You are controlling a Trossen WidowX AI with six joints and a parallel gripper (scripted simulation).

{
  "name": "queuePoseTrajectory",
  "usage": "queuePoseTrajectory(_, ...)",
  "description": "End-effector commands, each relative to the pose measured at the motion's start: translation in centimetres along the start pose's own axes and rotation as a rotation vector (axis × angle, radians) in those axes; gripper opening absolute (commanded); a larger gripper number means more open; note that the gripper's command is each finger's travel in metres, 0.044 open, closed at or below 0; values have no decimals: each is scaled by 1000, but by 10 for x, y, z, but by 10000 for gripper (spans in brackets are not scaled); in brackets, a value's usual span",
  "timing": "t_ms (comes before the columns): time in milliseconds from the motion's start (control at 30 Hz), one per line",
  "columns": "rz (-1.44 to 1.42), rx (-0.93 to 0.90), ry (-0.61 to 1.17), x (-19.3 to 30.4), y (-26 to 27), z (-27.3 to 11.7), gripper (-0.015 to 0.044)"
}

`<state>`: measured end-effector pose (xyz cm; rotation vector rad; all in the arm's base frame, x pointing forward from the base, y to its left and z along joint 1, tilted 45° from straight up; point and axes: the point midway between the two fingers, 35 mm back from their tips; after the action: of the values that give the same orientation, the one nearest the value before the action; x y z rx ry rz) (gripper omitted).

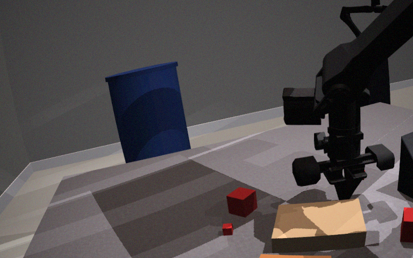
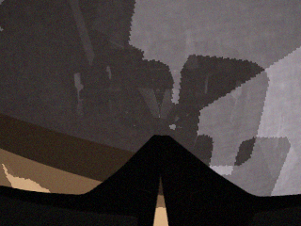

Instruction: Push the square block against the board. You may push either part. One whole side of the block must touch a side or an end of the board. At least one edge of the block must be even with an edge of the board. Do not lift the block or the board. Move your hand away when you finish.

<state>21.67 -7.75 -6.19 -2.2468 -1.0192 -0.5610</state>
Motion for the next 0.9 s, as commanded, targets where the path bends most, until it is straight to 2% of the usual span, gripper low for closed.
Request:
queuePoseTrajectory(0,-1,6,10,7,-1,2,0)
queuePoseTrajectory(867,-1,6,11,21,1,1,0)
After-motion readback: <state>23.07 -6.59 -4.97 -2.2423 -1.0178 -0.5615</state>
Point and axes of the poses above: the point midway between the two fingers, 35 mm back from their tips, its own z axis out along the fingers, its own y axis across the jaws, x = y × z, and after that the axes turned 14 degrees about z, right-handed
